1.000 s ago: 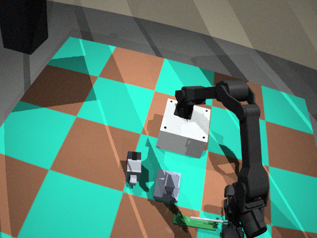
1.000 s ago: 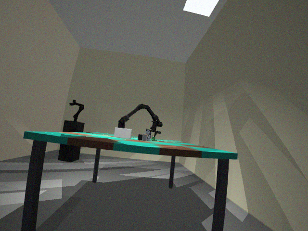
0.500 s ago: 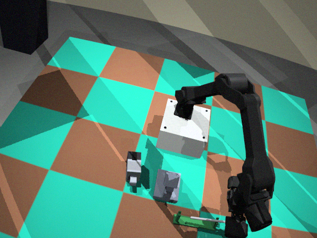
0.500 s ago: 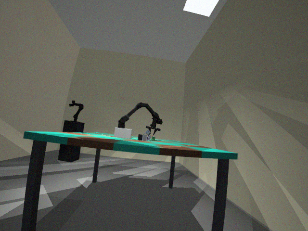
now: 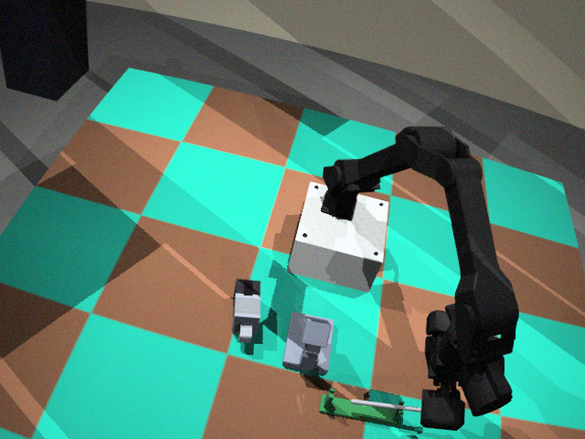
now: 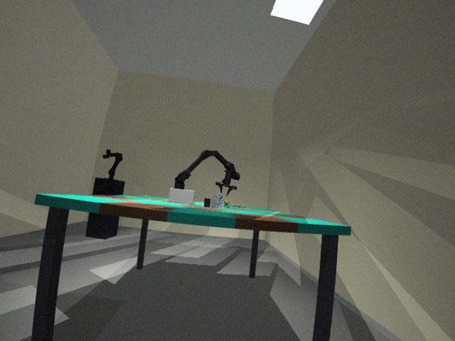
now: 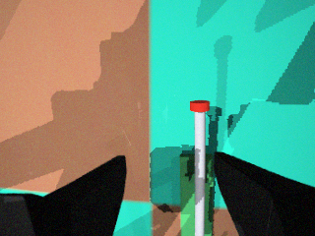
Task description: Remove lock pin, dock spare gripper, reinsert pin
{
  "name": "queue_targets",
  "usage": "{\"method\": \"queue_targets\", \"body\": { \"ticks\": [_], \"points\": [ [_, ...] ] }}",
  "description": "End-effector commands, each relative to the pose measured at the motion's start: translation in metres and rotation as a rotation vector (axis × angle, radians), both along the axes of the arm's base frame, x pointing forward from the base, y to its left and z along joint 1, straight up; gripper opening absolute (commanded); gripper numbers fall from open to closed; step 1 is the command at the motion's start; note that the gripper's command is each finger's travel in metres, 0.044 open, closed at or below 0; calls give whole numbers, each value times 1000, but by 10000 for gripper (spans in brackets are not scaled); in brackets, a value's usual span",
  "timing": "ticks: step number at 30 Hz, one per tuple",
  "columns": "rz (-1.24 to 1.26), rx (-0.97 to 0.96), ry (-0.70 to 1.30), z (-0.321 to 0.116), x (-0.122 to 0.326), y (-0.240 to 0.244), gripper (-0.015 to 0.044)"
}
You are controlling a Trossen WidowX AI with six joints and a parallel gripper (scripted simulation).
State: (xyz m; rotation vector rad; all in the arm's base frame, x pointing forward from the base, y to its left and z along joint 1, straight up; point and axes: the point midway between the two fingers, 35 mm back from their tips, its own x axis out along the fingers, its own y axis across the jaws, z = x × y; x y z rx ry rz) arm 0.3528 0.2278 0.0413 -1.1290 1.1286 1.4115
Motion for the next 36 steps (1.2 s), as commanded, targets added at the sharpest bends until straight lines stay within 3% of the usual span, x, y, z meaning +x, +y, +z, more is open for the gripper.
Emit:
{"method": "queue_targets", "body": {
  "ticks": [1,2,8,16,24,36],
  "points": [
    [0,-2,3,-2,0,0,305],
    [0,-2,3,-2,0,0,331],
    [2,-20,-113,49,18,-50,180],
    [2,-25,-130,57,20,-58,180],
    [2,-25,-130,-11,24,-57,180],
    [2,-25,-130,-26,25,-57,180]
  ]
}}
